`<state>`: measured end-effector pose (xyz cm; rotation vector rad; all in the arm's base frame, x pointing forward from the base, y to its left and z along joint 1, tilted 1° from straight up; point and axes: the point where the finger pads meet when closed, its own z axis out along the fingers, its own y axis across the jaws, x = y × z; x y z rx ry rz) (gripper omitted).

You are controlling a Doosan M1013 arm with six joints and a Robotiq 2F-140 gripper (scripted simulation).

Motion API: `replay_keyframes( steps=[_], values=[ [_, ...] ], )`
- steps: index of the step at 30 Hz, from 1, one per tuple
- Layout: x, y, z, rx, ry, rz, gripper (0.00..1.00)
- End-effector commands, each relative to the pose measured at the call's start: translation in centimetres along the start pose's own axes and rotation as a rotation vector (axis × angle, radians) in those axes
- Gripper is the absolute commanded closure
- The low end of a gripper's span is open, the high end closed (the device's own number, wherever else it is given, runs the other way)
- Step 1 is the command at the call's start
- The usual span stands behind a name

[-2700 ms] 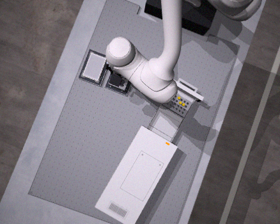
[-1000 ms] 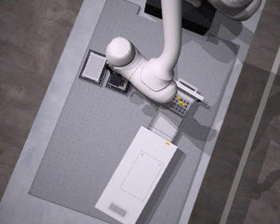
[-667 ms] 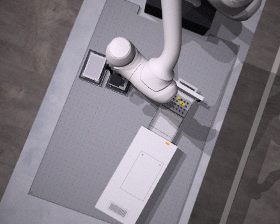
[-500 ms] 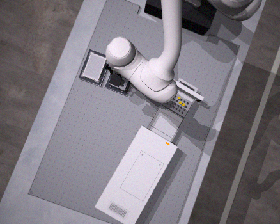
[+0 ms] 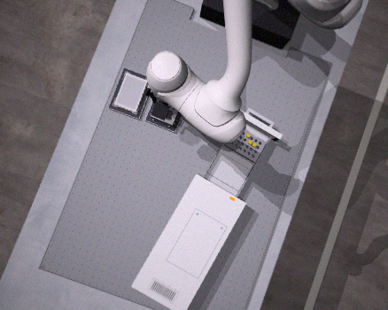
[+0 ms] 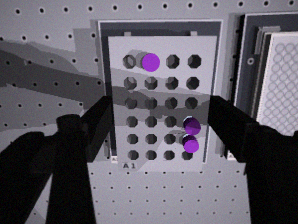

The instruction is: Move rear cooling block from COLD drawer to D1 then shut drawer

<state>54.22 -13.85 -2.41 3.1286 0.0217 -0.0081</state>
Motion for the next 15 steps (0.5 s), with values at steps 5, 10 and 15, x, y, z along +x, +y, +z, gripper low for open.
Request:
replay_keyframes(
  steps=[5, 10, 15],
  values=[
    [0.2, 0.2, -3.7, -0.001, 0.003, 0.003, 0.34],
    [0.2, 0.2, -4.4, 0.000, 0.003, 0.003, 0.34],
    [0.2, 0.2, -4.8, 0.000, 0.003, 0.003, 0.34]
  ],
)
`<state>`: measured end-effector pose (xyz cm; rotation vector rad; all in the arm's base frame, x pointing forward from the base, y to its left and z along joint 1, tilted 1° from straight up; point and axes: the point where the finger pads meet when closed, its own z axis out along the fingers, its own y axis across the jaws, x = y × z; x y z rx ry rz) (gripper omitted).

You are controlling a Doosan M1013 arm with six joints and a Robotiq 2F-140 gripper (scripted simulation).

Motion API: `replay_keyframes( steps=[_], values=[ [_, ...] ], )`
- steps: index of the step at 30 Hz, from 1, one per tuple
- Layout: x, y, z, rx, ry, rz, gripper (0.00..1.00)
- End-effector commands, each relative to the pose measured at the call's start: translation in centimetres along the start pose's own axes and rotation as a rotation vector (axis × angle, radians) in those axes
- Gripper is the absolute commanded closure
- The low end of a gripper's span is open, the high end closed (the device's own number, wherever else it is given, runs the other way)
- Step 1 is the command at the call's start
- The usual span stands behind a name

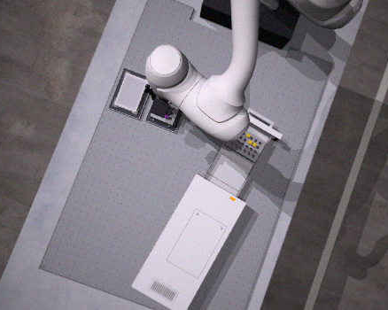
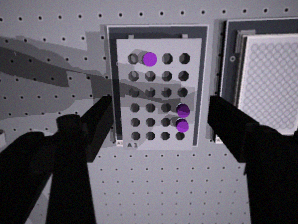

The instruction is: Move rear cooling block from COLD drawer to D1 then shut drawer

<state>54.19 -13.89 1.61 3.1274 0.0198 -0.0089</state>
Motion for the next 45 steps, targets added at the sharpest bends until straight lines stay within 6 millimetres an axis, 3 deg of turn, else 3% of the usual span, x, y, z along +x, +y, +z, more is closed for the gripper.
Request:
replay_keyframes(
  steps=[1, 45],
  values=[
    [0.2, 0.1, -0.9, 0.001, 0.004, 0.002, 0.34],
    [0.2, 0.0, -6.3, 0.001, 0.004, 0.000, 0.34]
  ],
)
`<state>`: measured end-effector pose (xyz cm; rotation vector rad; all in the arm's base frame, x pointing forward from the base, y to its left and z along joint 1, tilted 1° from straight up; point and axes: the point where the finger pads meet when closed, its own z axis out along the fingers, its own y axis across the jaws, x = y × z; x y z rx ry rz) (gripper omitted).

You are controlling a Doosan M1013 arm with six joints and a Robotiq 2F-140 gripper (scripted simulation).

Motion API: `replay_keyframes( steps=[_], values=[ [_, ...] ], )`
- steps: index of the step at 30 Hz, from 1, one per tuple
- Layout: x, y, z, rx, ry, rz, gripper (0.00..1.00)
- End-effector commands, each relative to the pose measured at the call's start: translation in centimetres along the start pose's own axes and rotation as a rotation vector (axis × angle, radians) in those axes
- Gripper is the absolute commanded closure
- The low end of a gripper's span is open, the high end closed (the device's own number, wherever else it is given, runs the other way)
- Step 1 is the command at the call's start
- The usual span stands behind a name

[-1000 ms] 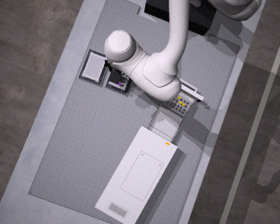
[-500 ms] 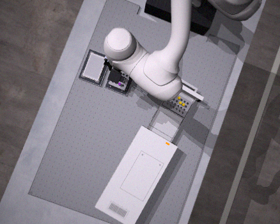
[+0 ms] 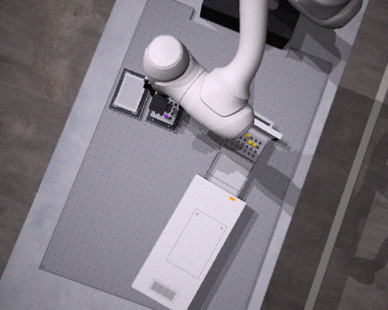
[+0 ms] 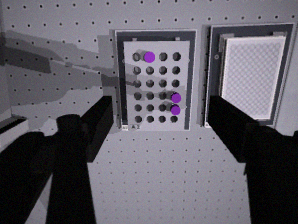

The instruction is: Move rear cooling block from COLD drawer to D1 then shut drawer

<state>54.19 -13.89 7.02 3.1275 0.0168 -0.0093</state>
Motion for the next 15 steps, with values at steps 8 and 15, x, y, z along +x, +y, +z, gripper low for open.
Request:
replay_keyframes(
  steps=[8, 15],
  values=[
    [0.21, -0.10, -1.66, 0.001, 0.004, -0.002, 0.34],
    [0.06, -0.06, -1.33, 0.001, 0.001, -0.001, 0.34]
  ],
)
